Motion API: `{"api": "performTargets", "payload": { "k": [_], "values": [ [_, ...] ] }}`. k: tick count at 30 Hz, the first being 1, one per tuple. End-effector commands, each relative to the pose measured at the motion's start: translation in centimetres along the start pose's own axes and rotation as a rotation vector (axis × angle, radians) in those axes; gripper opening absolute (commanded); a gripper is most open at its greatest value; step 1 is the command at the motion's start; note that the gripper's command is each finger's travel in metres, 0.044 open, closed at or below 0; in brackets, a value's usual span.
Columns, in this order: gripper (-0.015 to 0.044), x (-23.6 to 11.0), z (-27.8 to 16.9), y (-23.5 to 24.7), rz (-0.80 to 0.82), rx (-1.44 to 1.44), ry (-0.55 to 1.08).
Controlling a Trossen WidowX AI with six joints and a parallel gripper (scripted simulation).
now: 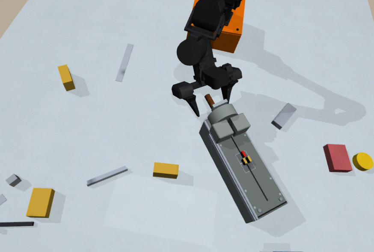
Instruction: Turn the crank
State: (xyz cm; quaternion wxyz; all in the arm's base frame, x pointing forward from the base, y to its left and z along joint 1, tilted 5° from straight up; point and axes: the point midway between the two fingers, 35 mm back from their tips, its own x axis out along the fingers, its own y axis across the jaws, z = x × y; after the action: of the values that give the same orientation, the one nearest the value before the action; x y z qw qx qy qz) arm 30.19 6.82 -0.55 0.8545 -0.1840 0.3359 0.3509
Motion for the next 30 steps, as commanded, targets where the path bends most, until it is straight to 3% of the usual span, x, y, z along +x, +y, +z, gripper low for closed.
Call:
{"api": "performTargets", "payload": {
  "k": [1,16,30],
  "values": [
    [0.0440,-0.8,1.1,-0.3,-0.010,-0.006,-0.010],
    [0.0440,-3.7,4.2,-0.4,-0.010,-0.005,-0.011],
    [0.0440,-11.2,11.2,0.1,-0.003,-0.009,-0.009]
  ]
}}
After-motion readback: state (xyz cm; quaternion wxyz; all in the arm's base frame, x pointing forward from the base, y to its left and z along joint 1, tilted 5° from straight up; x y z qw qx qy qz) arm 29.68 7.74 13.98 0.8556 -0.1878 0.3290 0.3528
